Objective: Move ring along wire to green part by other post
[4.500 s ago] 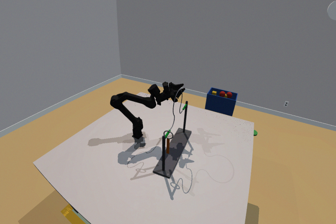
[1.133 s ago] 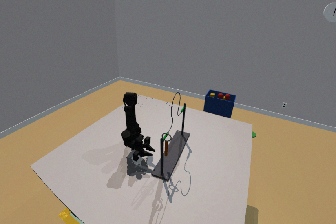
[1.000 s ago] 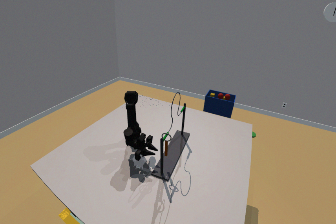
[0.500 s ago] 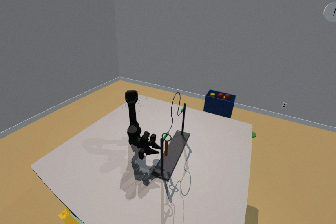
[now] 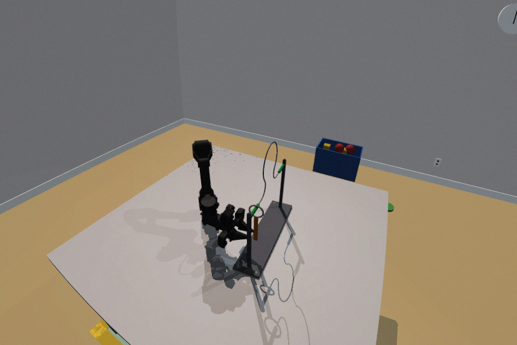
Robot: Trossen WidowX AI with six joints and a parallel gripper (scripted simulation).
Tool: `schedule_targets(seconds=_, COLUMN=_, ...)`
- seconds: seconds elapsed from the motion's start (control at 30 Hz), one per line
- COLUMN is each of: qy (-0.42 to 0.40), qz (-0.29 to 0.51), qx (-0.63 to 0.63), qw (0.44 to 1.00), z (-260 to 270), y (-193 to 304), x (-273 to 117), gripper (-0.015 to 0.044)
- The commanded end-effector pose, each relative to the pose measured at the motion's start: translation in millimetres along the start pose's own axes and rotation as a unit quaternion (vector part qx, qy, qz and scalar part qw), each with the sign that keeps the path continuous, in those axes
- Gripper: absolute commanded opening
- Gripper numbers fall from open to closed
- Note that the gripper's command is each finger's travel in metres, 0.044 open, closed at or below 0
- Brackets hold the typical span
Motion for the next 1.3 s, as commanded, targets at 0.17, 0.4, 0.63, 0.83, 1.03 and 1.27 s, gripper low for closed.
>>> schedule_targets(seconds=0.17, qy=0.003, qz=-0.001, qx=0.000, qw=1.000, z=-1, y=-1, x=15, gripper=0.0160)
schedule_targets(seconds=0.4, qy=0.003, qz=-0.002, qx=0.000, qw=1.000, z=0, y=-1, x=26, gripper=0.0160)
schedule_targets(seconds=0.63, qy=0.004, qz=-0.003, qx=0.001, qw=1.000, z=1, y=-1, x=37, gripper=0.0160)
schedule_targets(seconds=0.83, qy=0.004, qz=-0.004, qx=0.001, qw=1.000, z=3, y=-1, x=43, gripper=0.0160)
schedule_targets(seconds=1.03, qy=0.004, qz=-0.004, qx=0.001, qw=1.000, z=3, y=-1, x=43, gripper=0.0160)
schedule_targets(seconds=1.27, qy=0.004, qz=-0.004, qx=0.001, qw=1.000, z=3, y=-1, x=43, gripper=0.0160)
Point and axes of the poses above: the point midway between the two fingers, 35 mm back from their tips, its own x axis out along the fingers, its own z axis across the jaws, y = z × x, the point moved 7 cm from there along -x, back along the fingers, and after that the axes turned 13 degrees about -x, right-handed, at the moved point
